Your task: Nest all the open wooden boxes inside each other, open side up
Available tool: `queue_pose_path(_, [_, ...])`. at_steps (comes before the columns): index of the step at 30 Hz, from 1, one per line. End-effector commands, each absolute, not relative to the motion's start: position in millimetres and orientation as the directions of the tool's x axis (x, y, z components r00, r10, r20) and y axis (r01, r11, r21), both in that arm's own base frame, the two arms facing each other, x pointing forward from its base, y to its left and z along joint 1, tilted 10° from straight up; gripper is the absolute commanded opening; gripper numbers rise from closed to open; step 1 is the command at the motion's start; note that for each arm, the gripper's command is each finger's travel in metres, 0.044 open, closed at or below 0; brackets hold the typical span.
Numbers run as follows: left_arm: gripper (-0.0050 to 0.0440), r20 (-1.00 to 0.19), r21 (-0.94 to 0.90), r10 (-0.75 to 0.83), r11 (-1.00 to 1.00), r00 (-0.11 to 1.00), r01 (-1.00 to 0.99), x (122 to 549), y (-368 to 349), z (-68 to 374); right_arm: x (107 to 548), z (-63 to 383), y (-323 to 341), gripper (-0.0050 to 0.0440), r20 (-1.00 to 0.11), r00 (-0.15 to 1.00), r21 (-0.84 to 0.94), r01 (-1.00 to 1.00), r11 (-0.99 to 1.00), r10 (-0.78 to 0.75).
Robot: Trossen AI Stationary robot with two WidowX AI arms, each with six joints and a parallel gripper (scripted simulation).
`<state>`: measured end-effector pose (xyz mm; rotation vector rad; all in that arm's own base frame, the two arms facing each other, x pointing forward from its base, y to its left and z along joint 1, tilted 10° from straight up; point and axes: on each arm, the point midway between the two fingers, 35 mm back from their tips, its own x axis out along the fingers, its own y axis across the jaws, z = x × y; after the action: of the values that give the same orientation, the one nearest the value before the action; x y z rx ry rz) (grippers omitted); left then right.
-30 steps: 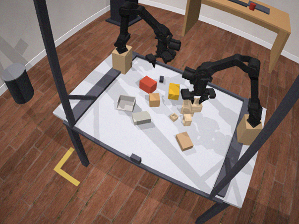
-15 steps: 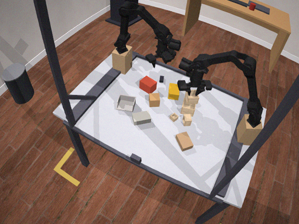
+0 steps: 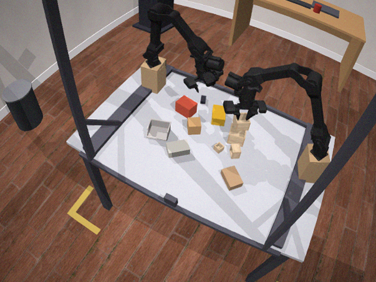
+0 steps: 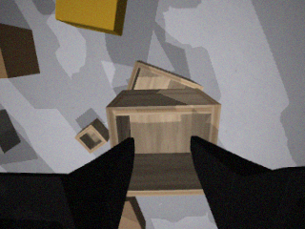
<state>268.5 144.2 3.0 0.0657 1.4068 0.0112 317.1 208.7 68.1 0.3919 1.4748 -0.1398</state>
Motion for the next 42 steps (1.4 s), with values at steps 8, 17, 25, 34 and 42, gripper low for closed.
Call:
queue_pose_path(8, [0.04, -0.893, 0.325, 0.333, 0.943, 0.304, -0.078, 309.5, 125.2, -6.6, 322.3, 75.7, 210.4, 0.0265, -0.98, 0.121, 0.189, 0.323, 0.927, 0.158])
queue_pose_path(17, [0.04, -0.774, 0.413, 0.467, 0.884, 0.427, -0.219, 332.0, 105.9, 0.2, 322.3, 75.7, 210.4, 0.0265, -0.98, 0.121, 0.189, 0.323, 0.927, 0.158])
queue_pose_path(25, [0.04, -0.613, 0.402, 0.565, 0.825, 0.553, -0.396, 345.2, 76.9, 14.7, 322.3, 75.7, 210.4, 0.0265, -0.98, 0.121, 0.189, 0.323, 0.927, 0.158])
queue_pose_path(34, [0.04, -0.456, 0.29, 0.611, 0.789, 0.647, -0.541, 347.7, 49.2, 33.3, 322.3, 75.7, 210.4, 0.0265, -0.98, 0.121, 0.189, 0.323, 0.927, 0.158])
queue_pose_path(42, [0.04, -0.309, 0.109, 0.638, 0.761, 0.706, -0.64, 337.3, 21.8, 51.5, 322.3, 75.7, 210.4, 0.0265, -0.98, 0.121, 0.189, 0.323, 0.927, 0.158])
